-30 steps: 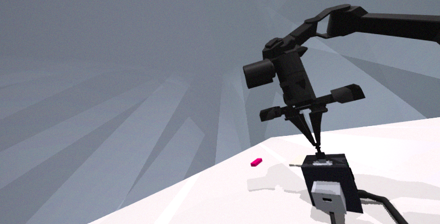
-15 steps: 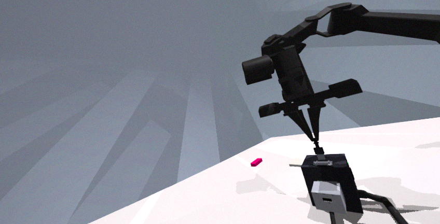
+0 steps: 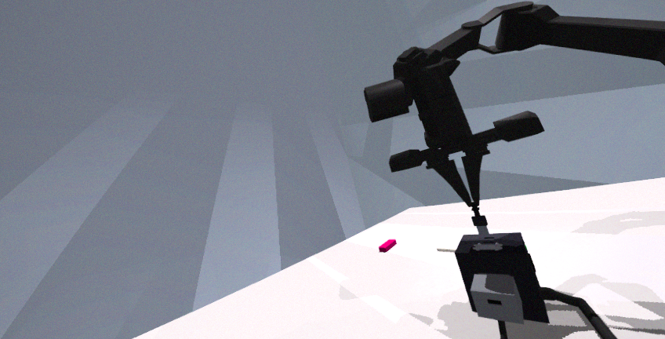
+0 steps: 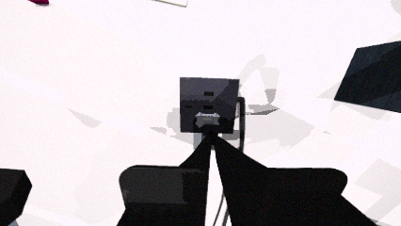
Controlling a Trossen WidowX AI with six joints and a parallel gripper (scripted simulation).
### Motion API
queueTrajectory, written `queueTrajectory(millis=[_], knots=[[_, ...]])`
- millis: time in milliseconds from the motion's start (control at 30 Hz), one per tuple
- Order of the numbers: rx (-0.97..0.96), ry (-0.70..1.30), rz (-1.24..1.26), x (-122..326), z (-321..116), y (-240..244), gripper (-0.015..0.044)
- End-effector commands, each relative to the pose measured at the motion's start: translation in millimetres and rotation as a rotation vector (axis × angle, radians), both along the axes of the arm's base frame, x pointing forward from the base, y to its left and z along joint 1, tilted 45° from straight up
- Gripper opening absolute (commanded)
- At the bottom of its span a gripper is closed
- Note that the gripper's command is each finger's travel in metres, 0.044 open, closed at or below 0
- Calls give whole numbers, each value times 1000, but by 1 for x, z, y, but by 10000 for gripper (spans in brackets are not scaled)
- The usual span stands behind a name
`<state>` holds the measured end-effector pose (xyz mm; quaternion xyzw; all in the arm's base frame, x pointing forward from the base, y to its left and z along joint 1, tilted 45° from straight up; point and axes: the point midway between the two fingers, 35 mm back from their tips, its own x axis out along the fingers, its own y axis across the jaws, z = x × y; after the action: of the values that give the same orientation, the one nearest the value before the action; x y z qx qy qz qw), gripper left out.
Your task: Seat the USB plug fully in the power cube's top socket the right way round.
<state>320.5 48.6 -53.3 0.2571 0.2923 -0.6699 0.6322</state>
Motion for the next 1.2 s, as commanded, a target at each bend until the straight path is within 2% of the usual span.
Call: queueTrajectory(millis=[0, 367, 1167], knots=[[5, -4, -5, 0, 2, 3, 0], [6, 41, 42, 0, 3, 3, 0], [48, 483, 495, 0, 3, 3, 0]])
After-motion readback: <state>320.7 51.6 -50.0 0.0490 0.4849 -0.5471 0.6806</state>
